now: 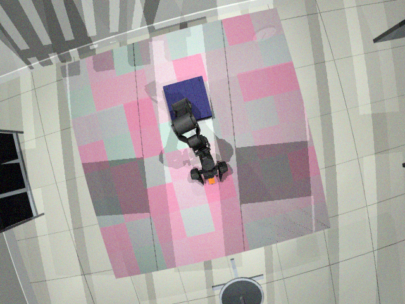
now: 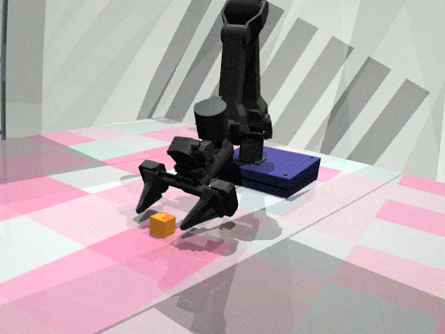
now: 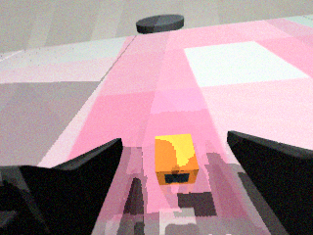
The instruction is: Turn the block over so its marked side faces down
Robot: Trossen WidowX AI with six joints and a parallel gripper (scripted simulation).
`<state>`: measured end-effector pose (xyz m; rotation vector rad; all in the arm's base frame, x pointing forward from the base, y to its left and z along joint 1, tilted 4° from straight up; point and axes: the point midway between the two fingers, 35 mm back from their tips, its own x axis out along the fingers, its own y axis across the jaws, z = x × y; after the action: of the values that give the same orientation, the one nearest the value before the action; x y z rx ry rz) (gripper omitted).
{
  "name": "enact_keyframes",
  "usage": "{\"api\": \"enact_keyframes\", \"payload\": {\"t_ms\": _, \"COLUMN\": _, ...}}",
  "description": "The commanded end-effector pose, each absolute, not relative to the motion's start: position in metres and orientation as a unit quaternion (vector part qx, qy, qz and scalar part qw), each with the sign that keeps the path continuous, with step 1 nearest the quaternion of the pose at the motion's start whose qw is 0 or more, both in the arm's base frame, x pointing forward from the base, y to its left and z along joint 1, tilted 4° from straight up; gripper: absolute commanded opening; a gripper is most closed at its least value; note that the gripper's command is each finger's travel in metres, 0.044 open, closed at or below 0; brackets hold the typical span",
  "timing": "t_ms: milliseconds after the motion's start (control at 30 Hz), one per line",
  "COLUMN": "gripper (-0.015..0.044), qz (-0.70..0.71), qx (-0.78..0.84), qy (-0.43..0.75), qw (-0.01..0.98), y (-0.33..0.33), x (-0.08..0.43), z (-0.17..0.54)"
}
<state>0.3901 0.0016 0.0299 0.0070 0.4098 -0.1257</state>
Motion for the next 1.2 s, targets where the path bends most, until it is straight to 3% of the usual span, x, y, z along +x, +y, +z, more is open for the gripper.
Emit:
{"api": "enact_keyframes", "payload": {"t_ms": 0, "gripper": 0.044, "qz": -0.064, "qx": 0.0, "qy": 0.202, "qw": 0.977, "y": 0.001, "x": 0.39, "z": 0.03}}
{"api": "enact_keyframes", "payload": {"t_ms": 733, "gripper": 0.044, "qz": -0.064, "qx": 0.0, "qy": 0.205, "qw": 0.977, "y": 0.001, "x": 0.391, "z": 0.03}}
{"api": "enact_keyframes", "payload": {"t_ms": 967, "gripper": 0.044, "qz": -0.06, "qx": 0.007, "qy": 0.314, "qw": 0.947, "y": 0.005, "x": 0.402, "z": 0.045}}
{"api": "enact_keyframes", "payload": {"t_ms": 1167, "gripper": 0.044, "qz": -0.067, "qx": 0.02, "qy": 0.414, "qw": 0.908, "y": 0.004, "x": 0.382, "z": 0.082}}
